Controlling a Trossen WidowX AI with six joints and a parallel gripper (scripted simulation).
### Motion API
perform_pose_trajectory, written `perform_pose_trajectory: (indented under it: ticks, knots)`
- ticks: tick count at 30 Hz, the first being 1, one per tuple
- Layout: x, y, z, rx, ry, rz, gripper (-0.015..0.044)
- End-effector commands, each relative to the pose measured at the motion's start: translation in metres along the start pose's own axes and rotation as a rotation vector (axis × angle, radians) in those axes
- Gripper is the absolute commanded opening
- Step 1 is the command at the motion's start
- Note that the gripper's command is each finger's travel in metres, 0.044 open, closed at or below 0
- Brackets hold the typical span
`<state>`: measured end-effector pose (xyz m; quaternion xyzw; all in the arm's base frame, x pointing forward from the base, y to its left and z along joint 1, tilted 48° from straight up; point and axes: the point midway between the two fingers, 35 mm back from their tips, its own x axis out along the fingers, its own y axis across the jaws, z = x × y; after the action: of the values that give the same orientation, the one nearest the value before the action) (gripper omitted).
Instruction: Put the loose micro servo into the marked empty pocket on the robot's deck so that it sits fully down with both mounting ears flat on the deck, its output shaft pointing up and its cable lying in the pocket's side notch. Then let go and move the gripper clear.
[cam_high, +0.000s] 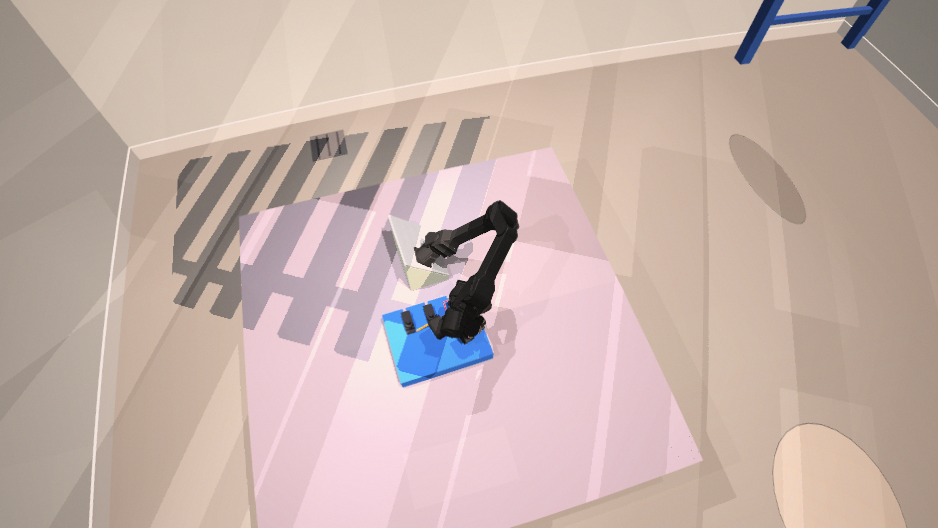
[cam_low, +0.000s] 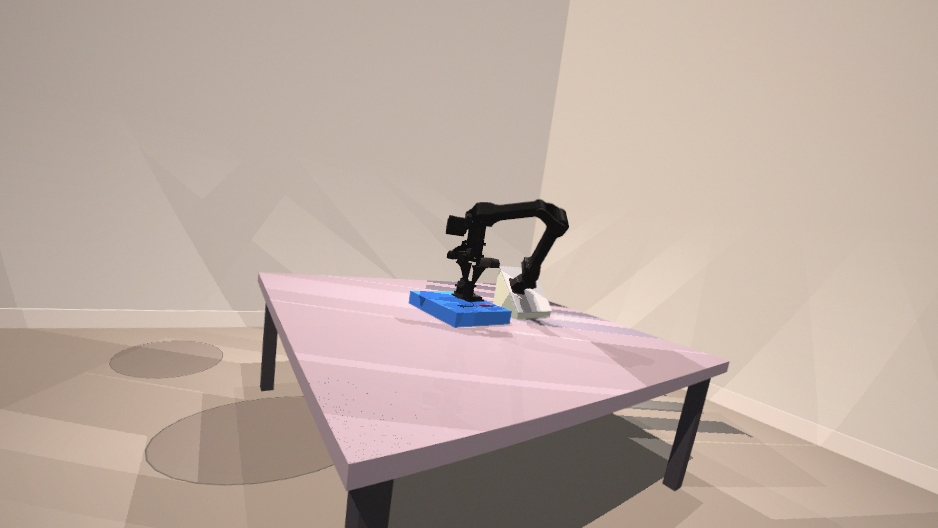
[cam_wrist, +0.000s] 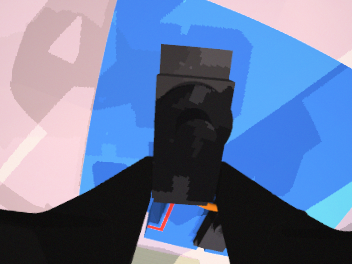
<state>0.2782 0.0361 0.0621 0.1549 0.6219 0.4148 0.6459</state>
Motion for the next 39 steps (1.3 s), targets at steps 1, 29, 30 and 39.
perform_pose_trajectory:
  ticks: [1,29,30,39]
  knots:
    - [-0.001,0.001,0.0,0.133,-0.003,0.002,0.0]
    - [0.0,0.02,-0.077,0.253,0.0,0.002,0.0]
    - [0.0,0.021,-0.081,0.253,0.0,0.002,0.0]
    - [0.001,0.028,-0.106,0.254,0.001,0.003,0.0]
